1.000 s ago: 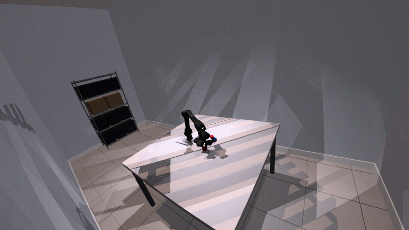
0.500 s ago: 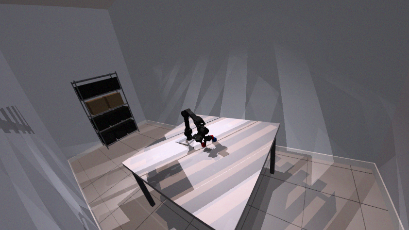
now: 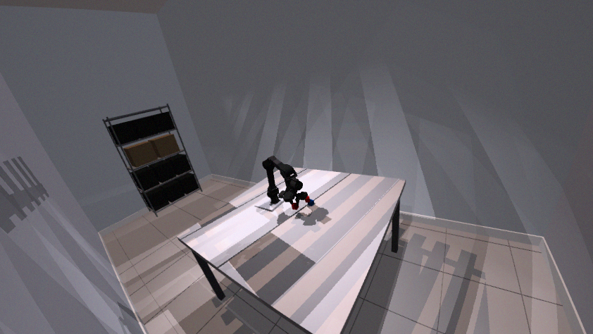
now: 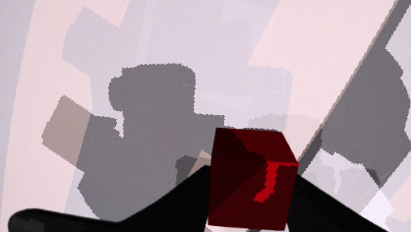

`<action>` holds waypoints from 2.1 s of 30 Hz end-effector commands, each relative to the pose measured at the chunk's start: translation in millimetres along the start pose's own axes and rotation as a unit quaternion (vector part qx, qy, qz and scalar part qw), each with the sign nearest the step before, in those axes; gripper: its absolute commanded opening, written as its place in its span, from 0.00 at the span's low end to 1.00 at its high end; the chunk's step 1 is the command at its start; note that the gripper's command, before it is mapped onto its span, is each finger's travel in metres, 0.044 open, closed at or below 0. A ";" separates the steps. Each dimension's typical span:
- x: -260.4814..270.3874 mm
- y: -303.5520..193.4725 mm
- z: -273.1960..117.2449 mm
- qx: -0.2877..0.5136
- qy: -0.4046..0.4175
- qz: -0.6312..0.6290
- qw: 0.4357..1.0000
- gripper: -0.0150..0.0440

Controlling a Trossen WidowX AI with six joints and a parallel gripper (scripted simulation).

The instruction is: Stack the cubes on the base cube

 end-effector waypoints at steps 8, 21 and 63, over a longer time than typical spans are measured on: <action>18.2 -32.1 -0.5 0.000 0.002 -0.164 0.986 0.43; 34.8 -71.0 1.2 0.001 0.003 -0.351 0.936 0.43; 53.3 -202.8 7.6 0.002 0.008 -0.832 0.554 0.43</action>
Point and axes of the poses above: the point midway between the two fingers, 35 mm back from their tips, its own z axis out along the fingers, its own x axis across the jaws, y = z × x, the point moved 7 cm from there along -z, back along the fingers, and after that the axes turned 5 degrees about -z, right-handed, at the moved point
